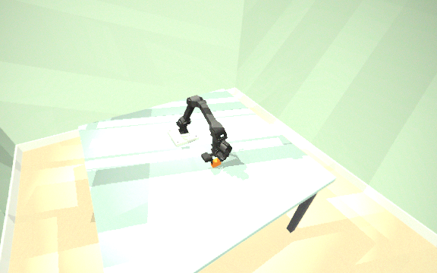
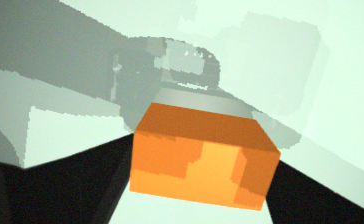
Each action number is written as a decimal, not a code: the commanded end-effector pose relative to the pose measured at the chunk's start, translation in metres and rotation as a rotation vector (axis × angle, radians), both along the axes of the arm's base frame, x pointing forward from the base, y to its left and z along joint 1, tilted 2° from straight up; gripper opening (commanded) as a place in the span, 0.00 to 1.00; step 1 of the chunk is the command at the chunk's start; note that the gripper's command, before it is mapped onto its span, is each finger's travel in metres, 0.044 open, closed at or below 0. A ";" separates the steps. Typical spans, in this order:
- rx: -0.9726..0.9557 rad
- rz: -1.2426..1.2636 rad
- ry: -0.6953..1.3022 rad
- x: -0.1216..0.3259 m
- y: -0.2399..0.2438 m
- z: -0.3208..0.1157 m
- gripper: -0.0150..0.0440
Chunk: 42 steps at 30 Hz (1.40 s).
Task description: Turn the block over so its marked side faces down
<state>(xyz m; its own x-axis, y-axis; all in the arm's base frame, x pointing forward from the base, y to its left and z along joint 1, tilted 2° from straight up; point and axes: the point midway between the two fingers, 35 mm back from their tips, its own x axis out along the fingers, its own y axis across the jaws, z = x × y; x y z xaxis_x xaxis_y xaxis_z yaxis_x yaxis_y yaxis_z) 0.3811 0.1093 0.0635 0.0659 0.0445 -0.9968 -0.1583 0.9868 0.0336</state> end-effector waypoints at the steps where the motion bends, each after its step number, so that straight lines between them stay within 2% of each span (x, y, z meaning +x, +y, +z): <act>1: 0.002 -0.003 0.008 -0.001 0.000 -0.003 0.67; 16: 0.002 -0.003 0.008 -0.001 0.000 -0.003 0.50; 21: 0.001 -0.003 0.008 -0.002 -0.001 0.018 0.27; 22: 0.001 -0.003 0.008 -0.002 -0.001 0.023 0.25; 30: 0.003 -0.003 -0.001 -0.002 -0.001 0.026 0.25; 42: 0.025 -0.004 -0.167 0.001 0.001 0.019 0.25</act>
